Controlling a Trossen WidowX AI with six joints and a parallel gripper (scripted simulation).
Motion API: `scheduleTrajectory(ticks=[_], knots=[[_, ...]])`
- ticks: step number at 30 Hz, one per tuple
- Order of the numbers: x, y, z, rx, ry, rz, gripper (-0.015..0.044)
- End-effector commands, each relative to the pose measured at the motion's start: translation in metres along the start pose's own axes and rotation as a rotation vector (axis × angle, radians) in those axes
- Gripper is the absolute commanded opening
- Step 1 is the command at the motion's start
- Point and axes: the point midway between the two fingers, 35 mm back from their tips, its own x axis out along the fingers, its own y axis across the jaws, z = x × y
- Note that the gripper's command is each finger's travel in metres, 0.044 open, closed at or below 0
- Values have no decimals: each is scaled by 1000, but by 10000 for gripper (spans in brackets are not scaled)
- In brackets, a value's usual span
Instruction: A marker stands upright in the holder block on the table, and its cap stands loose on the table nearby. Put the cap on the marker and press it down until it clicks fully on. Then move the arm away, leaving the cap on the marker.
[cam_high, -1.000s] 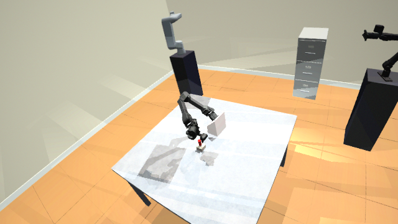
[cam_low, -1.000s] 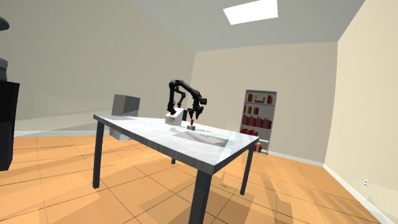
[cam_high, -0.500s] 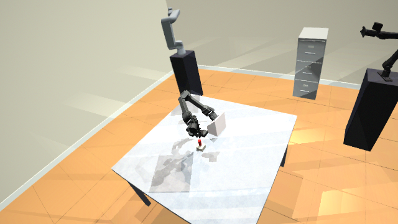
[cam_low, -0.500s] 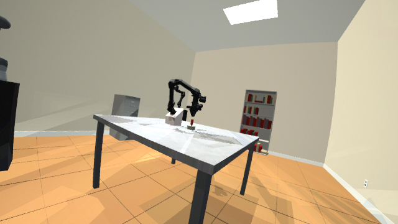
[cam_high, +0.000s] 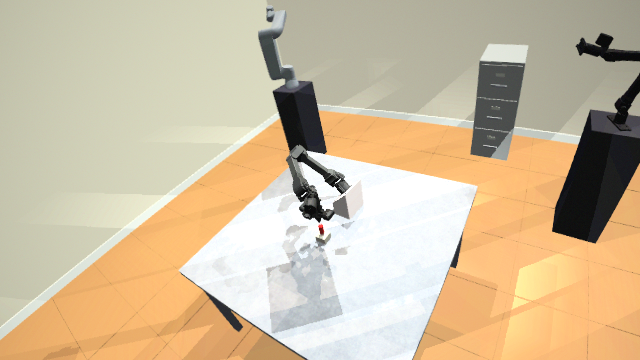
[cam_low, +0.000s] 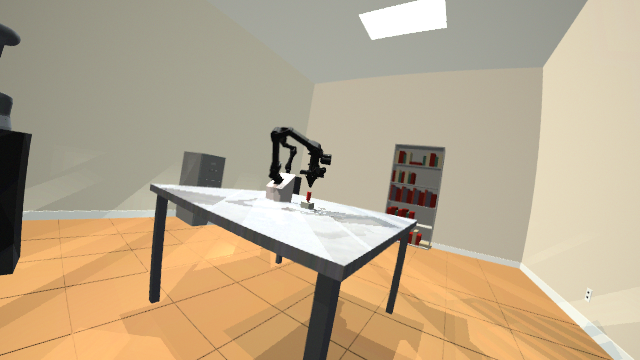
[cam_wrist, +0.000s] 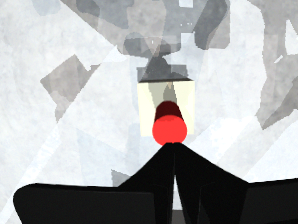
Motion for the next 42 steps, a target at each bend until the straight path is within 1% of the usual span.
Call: scheduleTrajectory(ticks=[1, 22, 23, 28, 30, 34, 36, 40, 42], knots=[[4, 0, 0, 0, 1, 2, 0], [36, 0, 0, 0, 1, 0, 0], [31, 1, 2, 7, -3, 5, 0], [31, 1, 2, 7, -3, 5, 0], [22, 1, 3, 7, -3, 7, 0], [-36, 2, 4, 5, -2, 11, 0], [-56, 1, 2, 5, -1, 9, 0], [-58, 1, 2, 5, -1, 9, 0], [-58, 1, 2, 5, -1, 9, 53]])
